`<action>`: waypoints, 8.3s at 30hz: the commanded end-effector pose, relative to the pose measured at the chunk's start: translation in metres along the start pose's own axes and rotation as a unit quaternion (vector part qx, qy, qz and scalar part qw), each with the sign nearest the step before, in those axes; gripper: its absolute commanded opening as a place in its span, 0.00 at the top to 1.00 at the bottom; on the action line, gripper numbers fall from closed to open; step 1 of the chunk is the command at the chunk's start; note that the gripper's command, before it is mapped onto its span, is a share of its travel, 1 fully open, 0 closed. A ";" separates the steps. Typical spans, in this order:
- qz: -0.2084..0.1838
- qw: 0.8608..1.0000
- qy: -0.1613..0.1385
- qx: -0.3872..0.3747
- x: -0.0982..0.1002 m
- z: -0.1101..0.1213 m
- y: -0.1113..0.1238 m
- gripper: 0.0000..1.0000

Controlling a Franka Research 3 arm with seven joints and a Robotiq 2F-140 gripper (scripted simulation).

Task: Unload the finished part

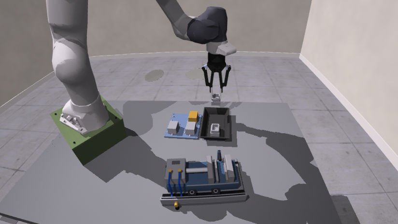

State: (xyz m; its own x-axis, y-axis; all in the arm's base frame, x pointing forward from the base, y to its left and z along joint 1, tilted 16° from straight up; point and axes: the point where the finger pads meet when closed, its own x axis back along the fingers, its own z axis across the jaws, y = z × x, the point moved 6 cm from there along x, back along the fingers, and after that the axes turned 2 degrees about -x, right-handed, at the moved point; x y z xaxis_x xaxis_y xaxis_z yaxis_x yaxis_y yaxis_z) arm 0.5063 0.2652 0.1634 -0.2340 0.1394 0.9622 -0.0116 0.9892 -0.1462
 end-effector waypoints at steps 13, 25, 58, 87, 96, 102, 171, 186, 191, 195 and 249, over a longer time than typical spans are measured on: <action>0.001 1.000 -0.002 -0.009 0.001 -0.002 0.000 1.00; 0.001 1.000 -0.002 -0.011 0.002 -0.002 0.001 1.00; 0.001 1.000 -0.002 -0.013 0.003 -0.003 0.002 1.00; 0.001 1.000 -0.002 -0.013 0.002 -0.003 0.002 1.00; 0.001 1.000 -0.002 -0.012 -0.002 -0.003 0.002 1.00; 0.001 1.000 -0.002 -0.011 -0.006 -0.003 0.002 1.00; 0.001 1.000 -0.002 -0.011 -0.096 -0.003 0.003 1.00; 0.001 1.000 -0.002 -0.011 -0.097 -0.003 0.003 1.00; 0.001 1.000 -0.002 -0.011 -0.097 -0.003 0.003 1.00; 0.001 1.000 -0.002 -0.011 -0.097 -0.003 0.003 1.00; 0.001 1.000 -0.002 -0.011 -0.097 -0.004 0.003 1.00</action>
State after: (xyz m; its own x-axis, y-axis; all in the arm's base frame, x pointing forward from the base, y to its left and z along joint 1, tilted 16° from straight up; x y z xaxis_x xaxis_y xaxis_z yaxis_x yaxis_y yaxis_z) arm 0.5301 0.2529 0.0687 -0.2317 0.1449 0.9619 0.0053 0.9890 -0.1477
